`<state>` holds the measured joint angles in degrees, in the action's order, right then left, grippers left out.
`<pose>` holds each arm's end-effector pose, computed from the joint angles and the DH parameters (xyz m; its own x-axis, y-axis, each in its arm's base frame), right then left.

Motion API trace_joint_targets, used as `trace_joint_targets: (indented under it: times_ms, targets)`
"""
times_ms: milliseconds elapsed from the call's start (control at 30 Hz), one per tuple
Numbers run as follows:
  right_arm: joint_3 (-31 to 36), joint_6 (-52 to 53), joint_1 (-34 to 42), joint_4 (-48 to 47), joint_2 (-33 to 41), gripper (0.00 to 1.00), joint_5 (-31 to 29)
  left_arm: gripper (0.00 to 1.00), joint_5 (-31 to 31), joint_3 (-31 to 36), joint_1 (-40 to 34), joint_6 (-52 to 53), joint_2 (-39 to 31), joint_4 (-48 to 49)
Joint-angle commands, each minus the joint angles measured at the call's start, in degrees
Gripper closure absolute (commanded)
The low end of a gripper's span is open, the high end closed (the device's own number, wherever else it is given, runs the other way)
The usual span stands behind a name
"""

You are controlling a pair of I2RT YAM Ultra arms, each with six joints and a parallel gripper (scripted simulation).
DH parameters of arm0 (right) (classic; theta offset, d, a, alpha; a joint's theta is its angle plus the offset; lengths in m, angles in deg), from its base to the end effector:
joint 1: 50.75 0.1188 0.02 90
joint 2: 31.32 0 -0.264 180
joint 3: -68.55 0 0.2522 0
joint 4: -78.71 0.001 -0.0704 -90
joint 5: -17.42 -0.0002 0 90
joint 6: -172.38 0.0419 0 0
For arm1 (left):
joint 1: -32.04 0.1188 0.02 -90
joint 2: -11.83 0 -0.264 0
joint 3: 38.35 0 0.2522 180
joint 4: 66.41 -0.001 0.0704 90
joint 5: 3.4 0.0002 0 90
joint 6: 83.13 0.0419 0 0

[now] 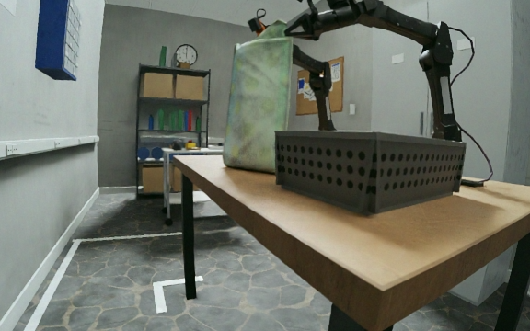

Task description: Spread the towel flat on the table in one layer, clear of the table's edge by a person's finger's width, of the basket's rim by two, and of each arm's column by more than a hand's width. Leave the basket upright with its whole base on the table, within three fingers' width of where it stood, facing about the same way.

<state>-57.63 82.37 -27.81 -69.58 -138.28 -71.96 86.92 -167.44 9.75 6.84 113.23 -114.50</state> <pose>0.4090 0.1747 0.4299 -0.1991 -0.0845 -0.9763 -0.3995 0.9167 0.0022 0.3710 -0.1513 0.4555 -0.3227 0.1317 -0.9373 0.3840 0.9233 -0.0024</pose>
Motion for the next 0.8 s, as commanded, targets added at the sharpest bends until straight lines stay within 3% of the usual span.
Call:
trace_joint_targets:
  times_ms: [0,167,200,533,567,633,767]
  targets:
    - [-2.93,-0.11,-1.1,8.46,3.14,1.0,-1.02,1.0,-0.87,1.69,-1.19,0.0,-2.67,-4.77]
    - [-3.4,-0.14,-1.17,13.3,3.79,1.0,-1.03,1.0,-0.91,3.15,-2.08,-0.06,-3.55,-6.34]
    - [0.07,-0.14,-1.2,15.92,4.84,1.0,-1.04,1.0,-0.86,3.91,-2.94,0.01,-4.01,-8.43]
    - [3.54,-0.2,-1.36,21.99,7.73,1.0,-1.04,1.0,-0.88,5.73,-5.17,-0.09,-4.88,-13.41]
    - [2.84,-0.21,-1.41,27.14,7.89,1.0,-1.03,1.0,-0.82,5.0,-6.32,0.03,-4.39,-17.24]
    - [2.71,-0.25,-1.46,27.24,8.06,1.0,-1.02,1.0,-0.89,5.17,-6.44,-0.12,-4.45,-17.3]
    - [0.58,-0.28,-1.63,36.81,8.44,1.0,-1.01,1.0,-0.89,2.54,-9.2,-0.02,-1.64,-24.25]
